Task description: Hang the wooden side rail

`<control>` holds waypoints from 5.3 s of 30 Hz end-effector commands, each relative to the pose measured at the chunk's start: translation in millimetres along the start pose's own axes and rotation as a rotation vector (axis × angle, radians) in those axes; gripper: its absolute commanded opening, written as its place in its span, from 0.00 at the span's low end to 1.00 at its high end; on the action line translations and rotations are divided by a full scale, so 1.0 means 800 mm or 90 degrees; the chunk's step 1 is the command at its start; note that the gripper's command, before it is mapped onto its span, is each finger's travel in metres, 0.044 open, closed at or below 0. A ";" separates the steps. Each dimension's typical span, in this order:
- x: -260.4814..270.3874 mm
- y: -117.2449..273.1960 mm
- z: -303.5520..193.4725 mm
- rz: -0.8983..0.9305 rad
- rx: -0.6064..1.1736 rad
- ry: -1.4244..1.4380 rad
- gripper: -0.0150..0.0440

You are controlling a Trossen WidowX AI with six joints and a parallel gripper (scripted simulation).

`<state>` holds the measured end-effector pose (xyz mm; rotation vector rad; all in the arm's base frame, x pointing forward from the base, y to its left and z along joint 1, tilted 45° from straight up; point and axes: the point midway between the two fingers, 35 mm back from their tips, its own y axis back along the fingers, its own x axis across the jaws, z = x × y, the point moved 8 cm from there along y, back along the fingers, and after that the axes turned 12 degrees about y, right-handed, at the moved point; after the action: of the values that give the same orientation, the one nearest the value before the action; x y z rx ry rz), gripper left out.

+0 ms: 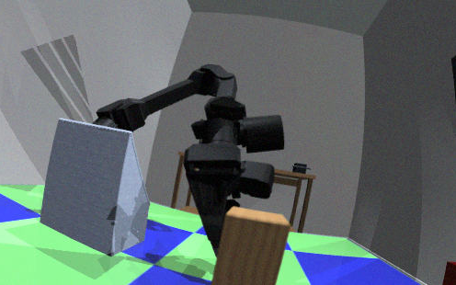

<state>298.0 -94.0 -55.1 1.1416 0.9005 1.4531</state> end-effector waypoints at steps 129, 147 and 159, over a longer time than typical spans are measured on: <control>0.042 -0.086 0.062 0.335 -0.246 0.985 0.25; 0.041 -0.086 0.065 0.335 -0.246 0.985 0.25; 0.039 -0.084 0.065 0.335 -0.246 0.985 0.25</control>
<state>366.0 -50.6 -100.1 -0.2974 1.2121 2.8251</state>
